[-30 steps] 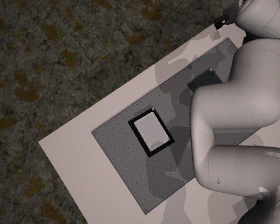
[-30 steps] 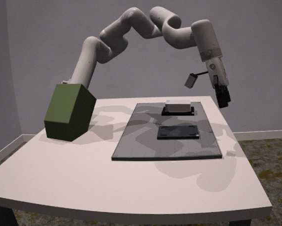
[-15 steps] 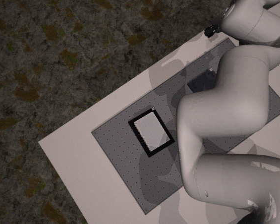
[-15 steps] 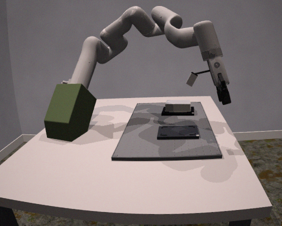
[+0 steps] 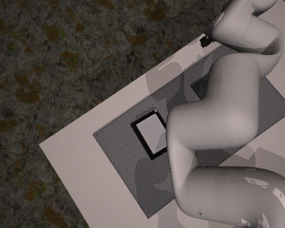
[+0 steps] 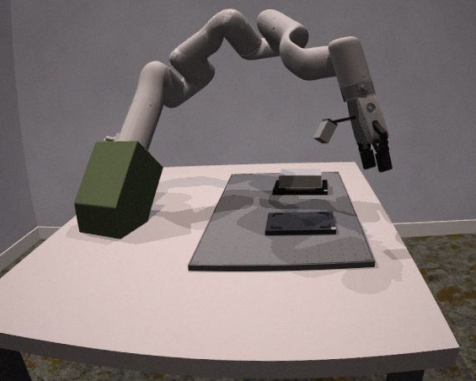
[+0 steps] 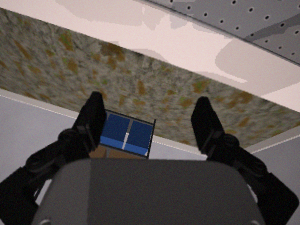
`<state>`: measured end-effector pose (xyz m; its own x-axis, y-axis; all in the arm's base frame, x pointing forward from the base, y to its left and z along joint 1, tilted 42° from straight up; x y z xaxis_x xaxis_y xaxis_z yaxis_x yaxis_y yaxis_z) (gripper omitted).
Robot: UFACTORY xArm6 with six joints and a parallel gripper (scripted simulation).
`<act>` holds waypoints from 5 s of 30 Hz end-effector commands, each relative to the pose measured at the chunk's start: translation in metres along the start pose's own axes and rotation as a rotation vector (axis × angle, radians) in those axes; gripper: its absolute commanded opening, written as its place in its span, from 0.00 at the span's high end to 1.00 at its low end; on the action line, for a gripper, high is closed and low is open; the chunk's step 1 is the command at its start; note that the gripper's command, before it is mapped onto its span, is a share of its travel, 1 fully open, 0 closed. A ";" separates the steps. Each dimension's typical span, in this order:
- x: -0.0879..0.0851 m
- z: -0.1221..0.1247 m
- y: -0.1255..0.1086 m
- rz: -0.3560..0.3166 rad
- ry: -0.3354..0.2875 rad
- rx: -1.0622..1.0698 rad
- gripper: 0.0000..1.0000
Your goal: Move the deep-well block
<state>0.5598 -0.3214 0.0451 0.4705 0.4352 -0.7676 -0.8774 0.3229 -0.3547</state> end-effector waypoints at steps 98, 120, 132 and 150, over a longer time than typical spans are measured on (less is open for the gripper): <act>-0.027 0.263 0.064 -0.008 -0.209 -1.973 0.00; -0.035 0.306 0.099 -0.061 -0.273 -2.388 0.00; -0.040 0.329 0.122 -0.108 -0.313 -2.640 0.00; -0.043 0.345 0.141 -0.152 -0.344 -2.828 0.00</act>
<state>0.4491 -0.0053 0.2110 0.2698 0.6064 -0.7480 0.9050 -0.4250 -0.0182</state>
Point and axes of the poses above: the point where the finger pads meet when closed, its own x axis out along the fingers, its own z axis across the jaws, y = z × x, the point moved 8 cm from there along -x, back along the fingers, and after that the axes turned 12 degrees about x, right-handed, at the moved point
